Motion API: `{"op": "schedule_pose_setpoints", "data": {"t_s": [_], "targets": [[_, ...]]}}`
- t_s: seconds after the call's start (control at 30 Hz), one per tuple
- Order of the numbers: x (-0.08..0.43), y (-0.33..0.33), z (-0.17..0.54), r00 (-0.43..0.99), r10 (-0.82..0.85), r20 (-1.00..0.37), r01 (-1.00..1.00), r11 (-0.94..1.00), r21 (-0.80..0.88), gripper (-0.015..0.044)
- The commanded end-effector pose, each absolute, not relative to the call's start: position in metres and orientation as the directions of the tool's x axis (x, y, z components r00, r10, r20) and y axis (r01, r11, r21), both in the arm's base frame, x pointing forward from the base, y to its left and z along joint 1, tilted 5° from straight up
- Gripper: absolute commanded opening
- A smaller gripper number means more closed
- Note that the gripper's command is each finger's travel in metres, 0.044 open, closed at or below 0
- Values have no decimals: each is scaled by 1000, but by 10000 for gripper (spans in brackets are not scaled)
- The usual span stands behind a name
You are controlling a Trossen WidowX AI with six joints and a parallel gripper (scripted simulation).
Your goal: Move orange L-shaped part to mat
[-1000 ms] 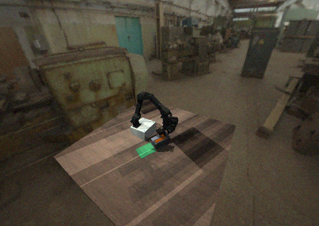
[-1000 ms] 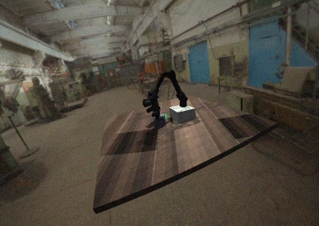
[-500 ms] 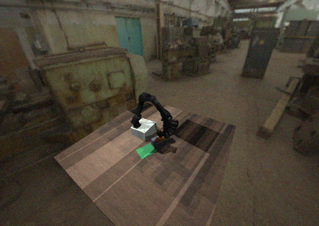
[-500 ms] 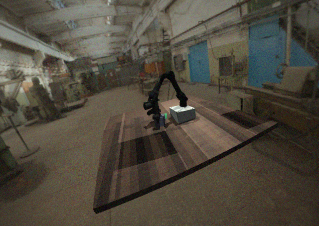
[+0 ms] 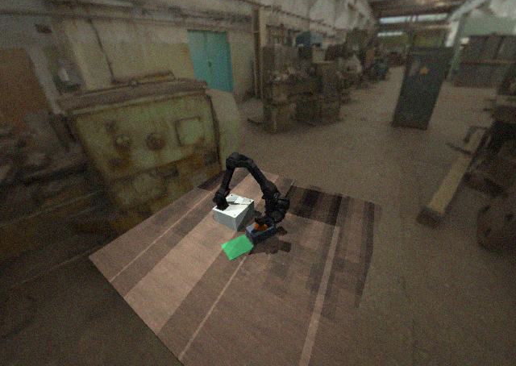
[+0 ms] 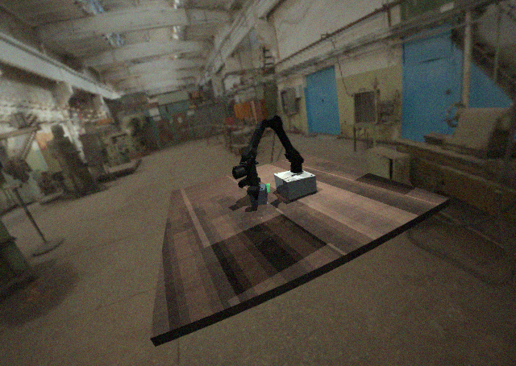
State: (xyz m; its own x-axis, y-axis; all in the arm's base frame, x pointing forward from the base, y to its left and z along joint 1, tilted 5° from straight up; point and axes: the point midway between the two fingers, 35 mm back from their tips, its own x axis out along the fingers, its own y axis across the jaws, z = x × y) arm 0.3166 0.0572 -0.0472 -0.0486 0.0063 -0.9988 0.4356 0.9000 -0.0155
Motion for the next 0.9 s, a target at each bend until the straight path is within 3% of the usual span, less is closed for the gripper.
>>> {"op": "schedule_pose_setpoints", "data": {"t_s": [0.0, 0.7, 0.87], "targets": [[314, 56, -49, -57, 2, -998, 441, 897, -23, 180], [320, 67, -35, -56, 3, -998, 441, 897, -22, 180], [324, 62, 13, -56, 3, -998, 441, 897, -22, 180]]}}
